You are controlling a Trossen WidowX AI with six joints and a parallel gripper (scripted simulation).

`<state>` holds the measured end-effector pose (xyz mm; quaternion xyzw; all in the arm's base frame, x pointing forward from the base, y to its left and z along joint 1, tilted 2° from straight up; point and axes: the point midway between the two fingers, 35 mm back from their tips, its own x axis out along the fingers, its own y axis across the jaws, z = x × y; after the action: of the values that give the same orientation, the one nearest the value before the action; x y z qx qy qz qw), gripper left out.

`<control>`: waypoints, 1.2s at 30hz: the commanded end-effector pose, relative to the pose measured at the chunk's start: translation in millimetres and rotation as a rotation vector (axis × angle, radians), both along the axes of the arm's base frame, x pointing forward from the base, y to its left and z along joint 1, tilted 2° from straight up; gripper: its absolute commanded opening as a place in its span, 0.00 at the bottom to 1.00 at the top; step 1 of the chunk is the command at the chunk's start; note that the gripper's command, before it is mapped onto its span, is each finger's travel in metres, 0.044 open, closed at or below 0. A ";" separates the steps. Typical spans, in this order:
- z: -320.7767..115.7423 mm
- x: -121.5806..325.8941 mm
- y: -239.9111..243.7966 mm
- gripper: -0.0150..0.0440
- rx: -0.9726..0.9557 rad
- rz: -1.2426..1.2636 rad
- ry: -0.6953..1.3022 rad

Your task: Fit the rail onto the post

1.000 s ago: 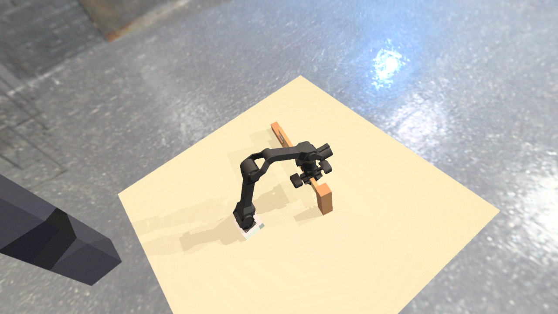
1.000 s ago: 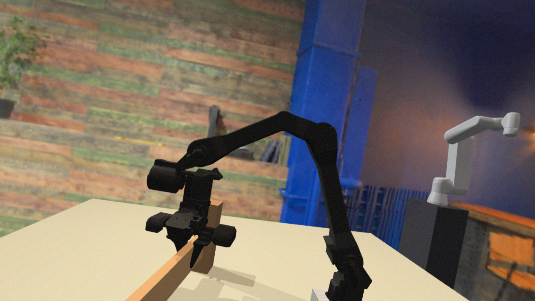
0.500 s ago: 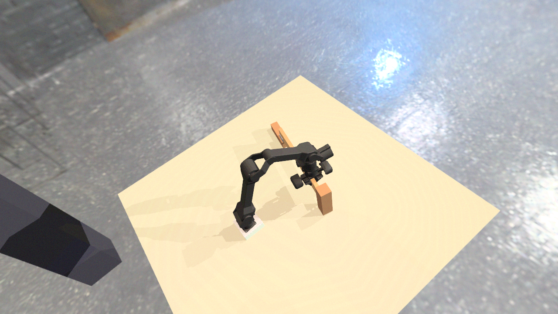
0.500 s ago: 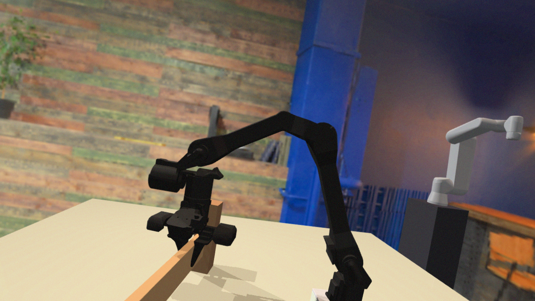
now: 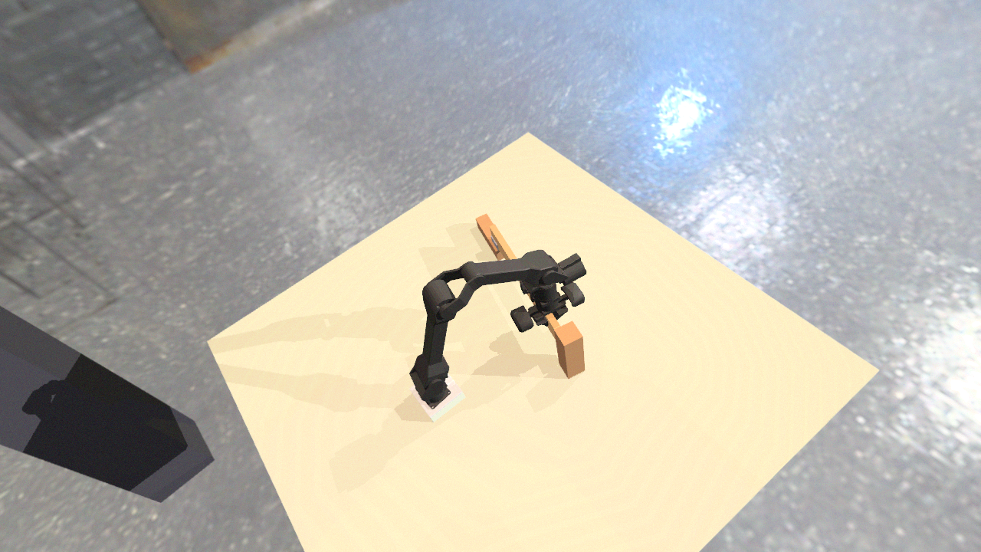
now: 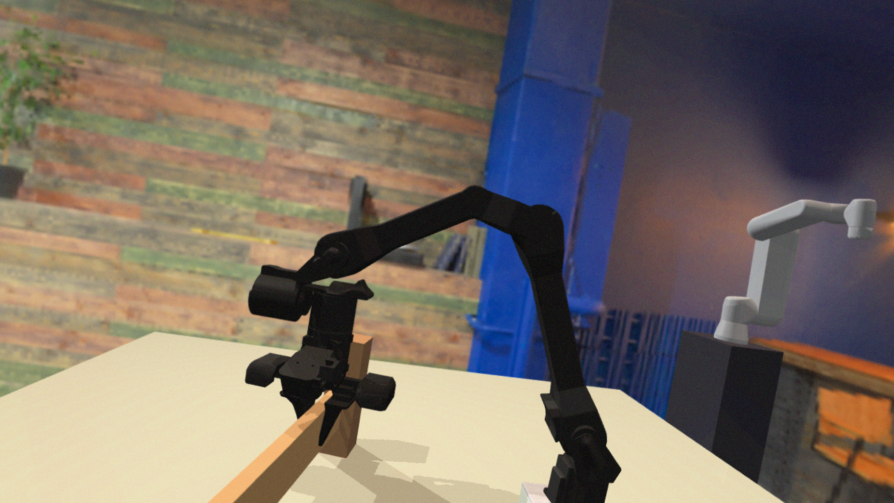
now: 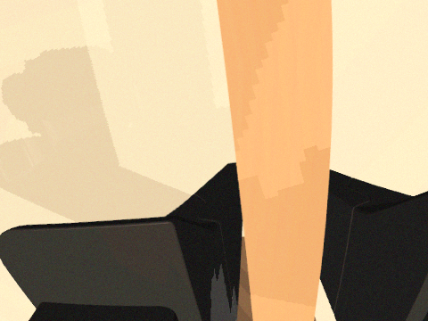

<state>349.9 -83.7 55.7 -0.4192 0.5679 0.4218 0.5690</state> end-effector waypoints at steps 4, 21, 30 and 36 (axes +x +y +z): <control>-0.1 -0.6 -2.0 0.25 -0.005 0.000 0.001; -1.1 0.6 2.9 0.25 -0.004 0.000 0.001; 0.2 0.7 3.1 0.25 -0.004 0.000 0.001; 1.1 0.7 3.1 0.25 -0.004 0.000 0.001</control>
<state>350.6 -81.6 55.5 -0.4206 0.5692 0.4207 0.5676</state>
